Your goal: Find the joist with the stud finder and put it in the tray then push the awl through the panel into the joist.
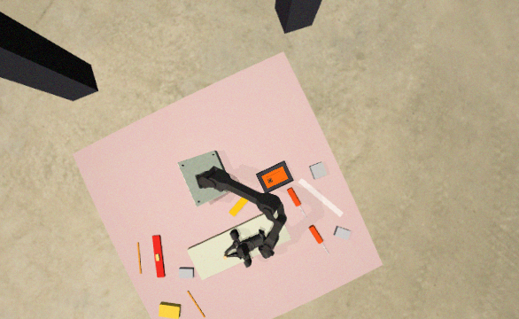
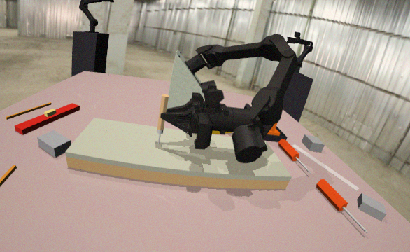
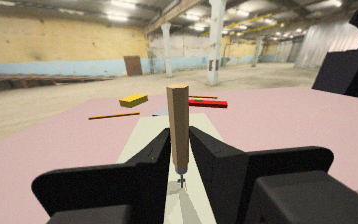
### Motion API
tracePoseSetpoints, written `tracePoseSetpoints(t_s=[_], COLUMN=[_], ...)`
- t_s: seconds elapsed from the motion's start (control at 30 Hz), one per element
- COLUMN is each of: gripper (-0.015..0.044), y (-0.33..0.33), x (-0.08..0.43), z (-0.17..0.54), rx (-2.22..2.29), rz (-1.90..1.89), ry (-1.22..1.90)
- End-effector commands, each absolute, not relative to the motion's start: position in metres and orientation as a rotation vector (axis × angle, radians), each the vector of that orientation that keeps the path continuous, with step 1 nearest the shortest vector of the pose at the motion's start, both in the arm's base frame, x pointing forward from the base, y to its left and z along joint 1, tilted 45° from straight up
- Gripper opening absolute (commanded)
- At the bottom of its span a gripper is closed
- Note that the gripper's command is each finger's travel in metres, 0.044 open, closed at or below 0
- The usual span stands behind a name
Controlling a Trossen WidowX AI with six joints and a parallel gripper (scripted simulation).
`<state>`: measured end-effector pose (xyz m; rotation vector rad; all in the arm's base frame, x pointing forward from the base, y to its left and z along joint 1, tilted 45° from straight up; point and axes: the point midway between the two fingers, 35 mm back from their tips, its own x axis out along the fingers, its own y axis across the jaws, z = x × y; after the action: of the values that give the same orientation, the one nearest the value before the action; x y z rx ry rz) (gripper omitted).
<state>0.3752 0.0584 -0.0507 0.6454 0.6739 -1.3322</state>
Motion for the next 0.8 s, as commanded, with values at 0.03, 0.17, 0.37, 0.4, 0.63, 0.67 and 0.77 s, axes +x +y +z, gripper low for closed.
tracePoseSetpoints(t_s=[0.03, 0.17, 0.37, 0.4, 0.63, 0.67, 0.77], gripper=[0.0000, 0.0000, 0.0000, 0.0000, 0.0000, 0.0000, 0.0000], y=[0.0636, 0.0636, 0.0636, 0.0636, 0.0636, 0.0636, 0.0621], x=[0.3748, 0.3748, 0.3748, 0.3748, 0.3748, 0.3748, 0.3750], z=[-0.0544, -0.0544, -0.0544, -0.0544, -0.0544, -0.0544, -0.0537], rx=[0.650, 0.650, 0.650, 0.650, 0.650, 0.650, 0.642], rz=[-1.329, -1.329, -1.329, -1.329, -1.329, -1.329, -1.329], ry=[0.677, 0.677, 0.677, 0.677, 0.677, 0.677, 0.676])
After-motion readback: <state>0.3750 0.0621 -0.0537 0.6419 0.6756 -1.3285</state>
